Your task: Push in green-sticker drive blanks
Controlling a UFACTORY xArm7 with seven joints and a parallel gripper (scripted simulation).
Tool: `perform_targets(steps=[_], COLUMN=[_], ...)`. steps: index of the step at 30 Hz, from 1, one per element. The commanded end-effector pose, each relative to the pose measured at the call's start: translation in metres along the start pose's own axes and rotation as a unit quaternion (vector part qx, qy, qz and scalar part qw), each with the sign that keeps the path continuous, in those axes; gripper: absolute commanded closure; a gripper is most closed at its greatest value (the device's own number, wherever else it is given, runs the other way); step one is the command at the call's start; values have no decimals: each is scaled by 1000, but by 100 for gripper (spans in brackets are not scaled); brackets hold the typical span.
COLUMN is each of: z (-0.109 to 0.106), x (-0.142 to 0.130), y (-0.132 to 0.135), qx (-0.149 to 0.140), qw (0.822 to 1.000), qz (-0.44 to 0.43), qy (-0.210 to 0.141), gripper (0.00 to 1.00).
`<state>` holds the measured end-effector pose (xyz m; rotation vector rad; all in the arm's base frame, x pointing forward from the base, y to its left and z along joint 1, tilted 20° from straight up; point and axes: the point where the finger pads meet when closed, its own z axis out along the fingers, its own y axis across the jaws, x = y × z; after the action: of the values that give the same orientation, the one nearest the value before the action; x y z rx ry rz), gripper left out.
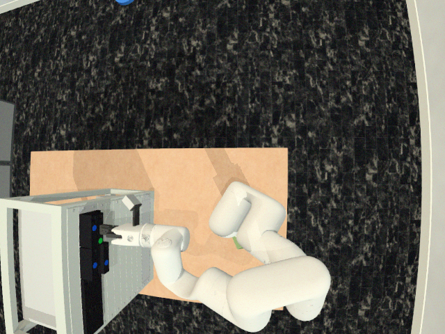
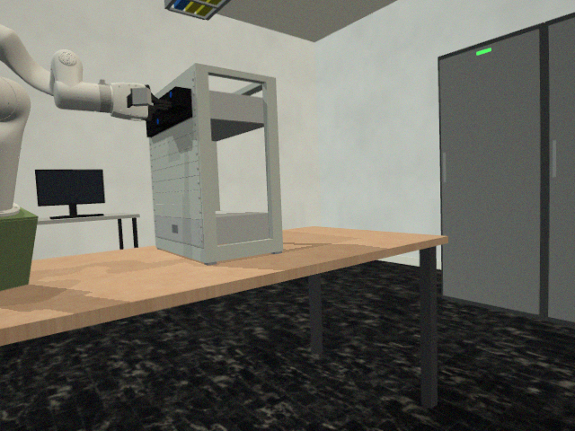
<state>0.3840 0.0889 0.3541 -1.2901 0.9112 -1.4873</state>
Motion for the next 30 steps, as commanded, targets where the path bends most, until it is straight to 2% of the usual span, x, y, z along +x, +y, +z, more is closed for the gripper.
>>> perform_targets(steps=[1,30], z=[4,15], x=[-1,-1], y=[-1,-1], qx=[1,1], qw=[1000,1000], qz=[0,0], qy=[-1,-1], gripper=[100,100])
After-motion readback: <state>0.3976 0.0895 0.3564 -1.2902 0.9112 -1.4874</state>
